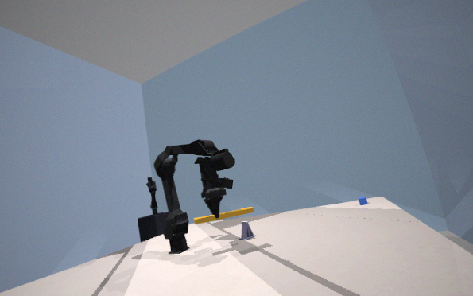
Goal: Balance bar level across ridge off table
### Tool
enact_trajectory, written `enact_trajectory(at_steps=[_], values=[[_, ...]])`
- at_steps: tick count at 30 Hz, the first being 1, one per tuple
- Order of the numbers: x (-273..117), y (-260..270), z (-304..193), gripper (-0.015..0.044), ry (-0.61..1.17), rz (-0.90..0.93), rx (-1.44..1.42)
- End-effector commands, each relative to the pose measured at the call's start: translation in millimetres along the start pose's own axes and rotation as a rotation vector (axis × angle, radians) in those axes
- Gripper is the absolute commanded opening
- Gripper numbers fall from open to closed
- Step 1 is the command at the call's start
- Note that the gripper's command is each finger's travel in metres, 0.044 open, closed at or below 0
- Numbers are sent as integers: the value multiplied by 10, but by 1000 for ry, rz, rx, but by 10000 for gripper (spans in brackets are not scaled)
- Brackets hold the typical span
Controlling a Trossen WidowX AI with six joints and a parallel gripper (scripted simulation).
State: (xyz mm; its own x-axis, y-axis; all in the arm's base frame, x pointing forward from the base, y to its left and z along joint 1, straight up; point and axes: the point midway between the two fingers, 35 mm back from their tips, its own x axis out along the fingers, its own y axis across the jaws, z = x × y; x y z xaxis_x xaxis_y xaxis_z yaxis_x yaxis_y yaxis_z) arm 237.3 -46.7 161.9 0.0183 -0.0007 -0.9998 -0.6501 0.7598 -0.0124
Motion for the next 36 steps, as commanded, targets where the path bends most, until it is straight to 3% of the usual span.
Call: enact_trajectory(at_steps=[1,36], values=[[-10,78,156,0,-1,-4,-47],[-24,1027,1015,0,-10,3,-424]])
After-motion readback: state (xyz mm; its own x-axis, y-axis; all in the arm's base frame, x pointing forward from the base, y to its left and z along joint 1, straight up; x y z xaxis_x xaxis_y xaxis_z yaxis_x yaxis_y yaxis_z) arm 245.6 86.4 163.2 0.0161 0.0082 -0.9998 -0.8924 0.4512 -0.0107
